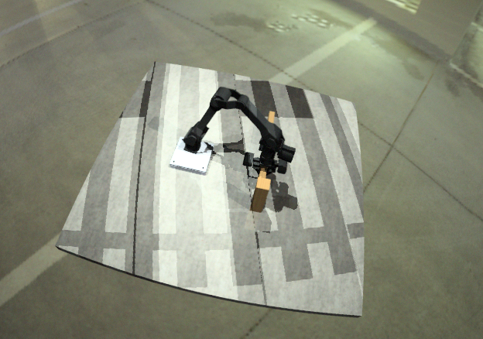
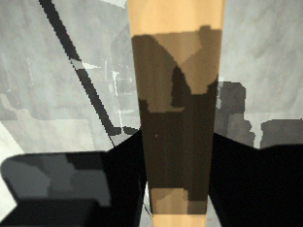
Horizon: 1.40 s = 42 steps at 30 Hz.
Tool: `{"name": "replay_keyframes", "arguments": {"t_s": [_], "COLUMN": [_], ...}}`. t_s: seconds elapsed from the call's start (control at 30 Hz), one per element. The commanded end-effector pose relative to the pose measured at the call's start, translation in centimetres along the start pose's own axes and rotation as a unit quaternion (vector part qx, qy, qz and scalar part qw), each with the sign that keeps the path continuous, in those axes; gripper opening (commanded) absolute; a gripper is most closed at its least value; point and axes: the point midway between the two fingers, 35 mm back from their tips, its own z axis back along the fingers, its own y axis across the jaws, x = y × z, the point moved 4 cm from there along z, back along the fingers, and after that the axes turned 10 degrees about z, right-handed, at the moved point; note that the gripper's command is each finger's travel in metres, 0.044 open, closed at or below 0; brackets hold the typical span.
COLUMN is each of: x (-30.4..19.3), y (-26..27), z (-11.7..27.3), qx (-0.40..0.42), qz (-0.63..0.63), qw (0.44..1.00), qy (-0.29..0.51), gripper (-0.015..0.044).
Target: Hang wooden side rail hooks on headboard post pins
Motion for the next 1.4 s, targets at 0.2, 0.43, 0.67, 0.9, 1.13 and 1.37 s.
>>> {"name": "replay_keyframes", "arguments": {"t_s": [0.2,0.43,0.67,0.9,1.13,1.37], "x": [-0.02,-0.02,-0.03,-0.03,-0.03,-0.03], "y": [-0.08,-0.04,-0.03,-0.03,-0.03,-0.03], "z": [0.0,0.02,0.13,0.25,0.37,0.48], "qx": [0.0,-0.005,-0.006,-0.006,-0.006,-0.006], "qz": [0.0,-0.006,-0.007,-0.007,-0.007,-0.007], "qw": [1.0,1.0,1.0,1.0,1.0,1.0], "qy": [0.0,-0.001,-0.001,-0.001,-0.001,-0.001], "gripper": [0.0,0.0,0.0,0.0,0.0,0.0]}}
